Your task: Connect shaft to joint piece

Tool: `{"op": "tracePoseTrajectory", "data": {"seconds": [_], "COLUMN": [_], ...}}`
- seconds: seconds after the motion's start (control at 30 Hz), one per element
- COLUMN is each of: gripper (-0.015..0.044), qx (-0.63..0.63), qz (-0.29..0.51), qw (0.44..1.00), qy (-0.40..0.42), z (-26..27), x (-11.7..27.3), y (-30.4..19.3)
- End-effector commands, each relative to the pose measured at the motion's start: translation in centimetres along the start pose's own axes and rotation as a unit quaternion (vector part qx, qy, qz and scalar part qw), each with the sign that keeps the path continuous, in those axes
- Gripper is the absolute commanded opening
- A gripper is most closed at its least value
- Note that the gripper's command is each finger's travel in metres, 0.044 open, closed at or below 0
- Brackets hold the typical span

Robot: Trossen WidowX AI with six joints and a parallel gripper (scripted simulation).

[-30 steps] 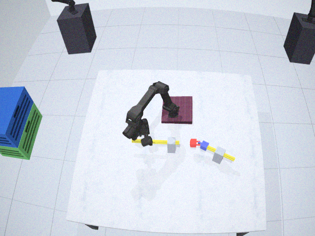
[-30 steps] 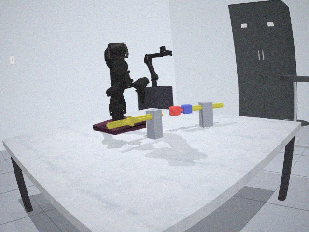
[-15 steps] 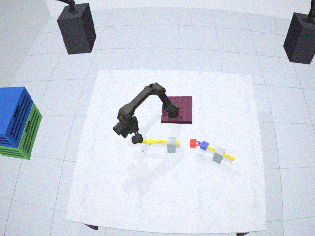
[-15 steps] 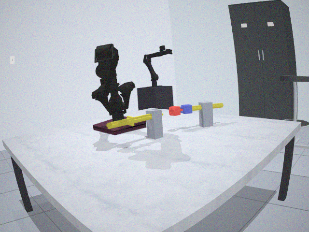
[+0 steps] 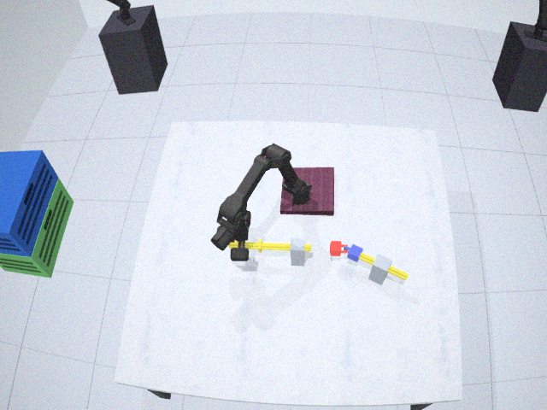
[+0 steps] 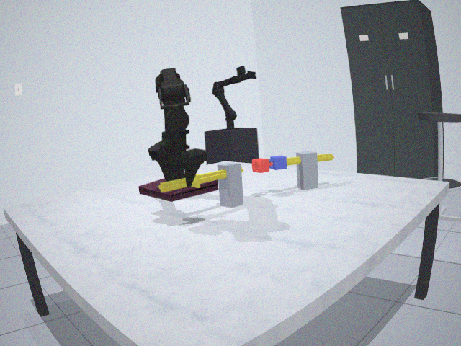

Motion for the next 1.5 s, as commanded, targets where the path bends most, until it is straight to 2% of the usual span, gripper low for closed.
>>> {"op": "tracePoseTrajectory", "data": {"seconds": [0.0, 0.8, 1.23, 1.47], "gripper": [0.044, 0.044, 0.0102, 0.0102], "qx": [-0.02, -0.02, -0.02, -0.02], "qz": [-0.015, -0.015, -0.015, -0.015], "qw": [1.0, 1.0, 1.0, 1.0], "qy": [-0.003, -0.003, -0.003, -0.003], "z": [0.1, 0.1, 0.1, 0.1], "x": [-0.5, -3.5, -3.5, -3.5], "y": [-0.3, -0.2, -0.2, -0.2]}}
Point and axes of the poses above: the point midway between the two fingers, 35 mm back from their tips, its own x axis back along the fingers, its own z axis across the jaws, y = z × x, the point moved 10 cm from there along x, back along the fingers, and after that the axes turned 5 degrees about -x, right-handed, at the moved point
